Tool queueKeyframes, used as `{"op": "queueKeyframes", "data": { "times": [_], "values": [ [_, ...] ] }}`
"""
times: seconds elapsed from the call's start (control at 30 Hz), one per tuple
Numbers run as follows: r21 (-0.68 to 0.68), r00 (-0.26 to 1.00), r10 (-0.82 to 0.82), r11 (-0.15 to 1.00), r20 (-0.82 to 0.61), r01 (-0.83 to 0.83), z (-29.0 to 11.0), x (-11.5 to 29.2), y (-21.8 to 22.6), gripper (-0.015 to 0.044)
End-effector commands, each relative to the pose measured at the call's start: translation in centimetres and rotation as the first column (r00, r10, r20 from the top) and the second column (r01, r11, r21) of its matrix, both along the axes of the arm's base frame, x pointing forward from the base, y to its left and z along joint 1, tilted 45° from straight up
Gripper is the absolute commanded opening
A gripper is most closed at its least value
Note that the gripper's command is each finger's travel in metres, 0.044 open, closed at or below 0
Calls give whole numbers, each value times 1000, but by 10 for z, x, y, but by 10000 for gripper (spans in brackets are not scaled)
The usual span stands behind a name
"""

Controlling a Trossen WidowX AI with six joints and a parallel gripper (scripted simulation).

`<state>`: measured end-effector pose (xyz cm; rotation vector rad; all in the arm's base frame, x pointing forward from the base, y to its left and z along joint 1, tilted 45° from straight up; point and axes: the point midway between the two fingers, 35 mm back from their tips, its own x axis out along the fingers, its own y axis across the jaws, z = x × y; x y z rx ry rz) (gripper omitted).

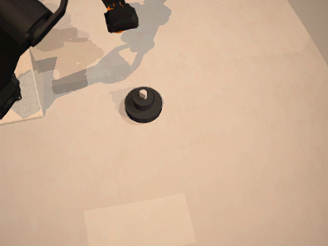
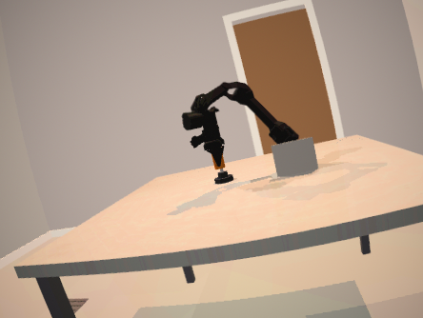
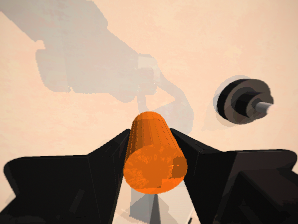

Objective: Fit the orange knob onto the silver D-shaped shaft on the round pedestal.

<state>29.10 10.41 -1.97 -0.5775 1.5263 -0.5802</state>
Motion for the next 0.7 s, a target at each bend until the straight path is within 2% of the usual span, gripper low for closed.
{"op": "queueKeyframes", "data": {
  "times": [0.0, 0.4, 0.6, 0.67],
  "values": [
    [-11, 1000, 5, 1000, -6, -6, -15, 1, -12, 0],
    [-32, 1000, 0, 999, -3, 0, -63, 3, -58, 0],
    [-34, 1000, 0, 999, -3, 0, -65, 2, -61, 0],
    [-30, 1000, -7, 1000, -1, 7, -64, 2, -59, 52]
  ]
}}
